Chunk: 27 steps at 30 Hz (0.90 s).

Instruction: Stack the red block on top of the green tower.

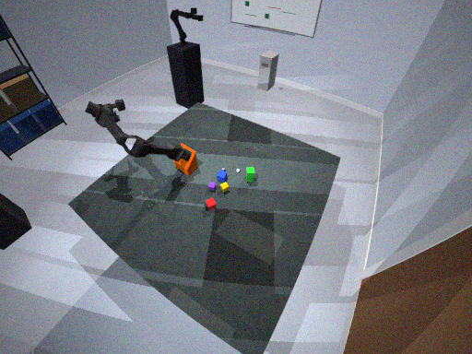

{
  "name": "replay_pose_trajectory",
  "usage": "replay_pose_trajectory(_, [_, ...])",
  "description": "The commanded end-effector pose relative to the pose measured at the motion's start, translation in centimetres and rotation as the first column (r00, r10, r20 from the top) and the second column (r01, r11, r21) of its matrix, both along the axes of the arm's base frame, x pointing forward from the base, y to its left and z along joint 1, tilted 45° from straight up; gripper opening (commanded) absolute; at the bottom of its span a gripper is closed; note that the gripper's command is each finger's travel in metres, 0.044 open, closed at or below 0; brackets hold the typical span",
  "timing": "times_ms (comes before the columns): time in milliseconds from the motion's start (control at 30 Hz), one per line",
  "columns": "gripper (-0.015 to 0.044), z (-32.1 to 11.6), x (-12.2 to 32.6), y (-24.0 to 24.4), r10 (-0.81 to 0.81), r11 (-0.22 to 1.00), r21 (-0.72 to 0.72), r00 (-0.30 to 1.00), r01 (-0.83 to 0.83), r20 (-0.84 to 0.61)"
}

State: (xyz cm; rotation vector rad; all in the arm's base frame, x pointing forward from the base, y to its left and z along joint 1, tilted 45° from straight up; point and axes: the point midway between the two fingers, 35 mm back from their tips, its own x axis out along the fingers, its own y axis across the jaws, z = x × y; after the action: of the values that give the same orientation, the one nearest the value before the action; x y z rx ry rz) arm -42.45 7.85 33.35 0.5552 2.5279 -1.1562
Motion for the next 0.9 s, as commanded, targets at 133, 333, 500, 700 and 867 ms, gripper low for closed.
replay_pose_trajectory(133, [0.044, -0.5, 0.7, 2.3, -0.082, 0.996, -0.045, 0.997, 0.083, 0.009])
replay_pose_trajectory(333, [0.044, -1.9, 3.3, 8.5, -0.31, 0.937, -0.159, 0.95, 0.312, 0.039])
replay_pose_trajectory(500, [0.044, -2.7, 6.3, 13.2, -0.478, 0.851, -0.215, 0.876, 0.479, 0.063])
replay_pose_trajectory(700, [0.044, -3.6, 9.6, 17.4, -0.627, 0.731, -0.273, 0.773, 0.625, 0.09])
replay_pose_trajectory(867, [0.044, -5.1, 13.5, 21.5, -0.778, 0.546, -0.347, 0.615, 0.763, 0.129])
